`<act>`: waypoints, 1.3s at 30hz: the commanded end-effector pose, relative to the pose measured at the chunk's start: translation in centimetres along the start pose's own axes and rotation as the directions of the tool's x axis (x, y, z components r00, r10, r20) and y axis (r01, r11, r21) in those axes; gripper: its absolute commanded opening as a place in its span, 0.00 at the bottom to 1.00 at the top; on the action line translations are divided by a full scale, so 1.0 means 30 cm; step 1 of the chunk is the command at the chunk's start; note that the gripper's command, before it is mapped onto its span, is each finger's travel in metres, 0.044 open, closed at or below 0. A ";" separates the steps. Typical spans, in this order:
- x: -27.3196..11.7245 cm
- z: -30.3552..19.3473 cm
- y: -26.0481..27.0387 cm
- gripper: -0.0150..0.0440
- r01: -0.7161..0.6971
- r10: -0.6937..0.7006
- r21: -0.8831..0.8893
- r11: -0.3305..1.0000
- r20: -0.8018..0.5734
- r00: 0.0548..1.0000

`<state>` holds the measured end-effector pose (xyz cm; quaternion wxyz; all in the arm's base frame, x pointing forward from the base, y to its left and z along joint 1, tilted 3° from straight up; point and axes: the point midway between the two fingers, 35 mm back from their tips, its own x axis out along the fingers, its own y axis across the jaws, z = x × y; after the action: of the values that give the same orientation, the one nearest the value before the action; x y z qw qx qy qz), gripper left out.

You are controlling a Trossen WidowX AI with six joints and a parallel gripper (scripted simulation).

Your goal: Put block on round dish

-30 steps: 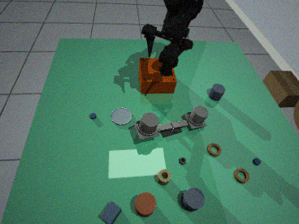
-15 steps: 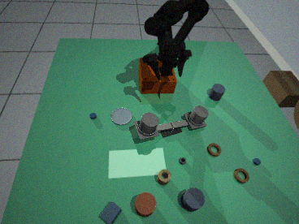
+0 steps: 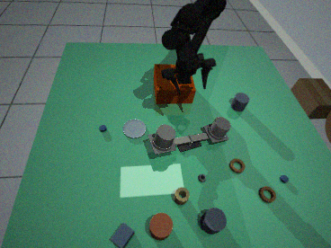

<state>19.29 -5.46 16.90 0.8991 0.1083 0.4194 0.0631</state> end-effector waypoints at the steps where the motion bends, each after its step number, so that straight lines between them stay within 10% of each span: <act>1: 0.028 0.014 0.007 1.00 -0.008 0.015 0.110 0.994 -0.058 0.998; 39: 0.416 0.016 0.308 1.00 0.553 -0.121 0.749 0.364 -0.551 0.826</act>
<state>26.91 4.76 10.96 0.6058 0.4479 0.5859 -0.2987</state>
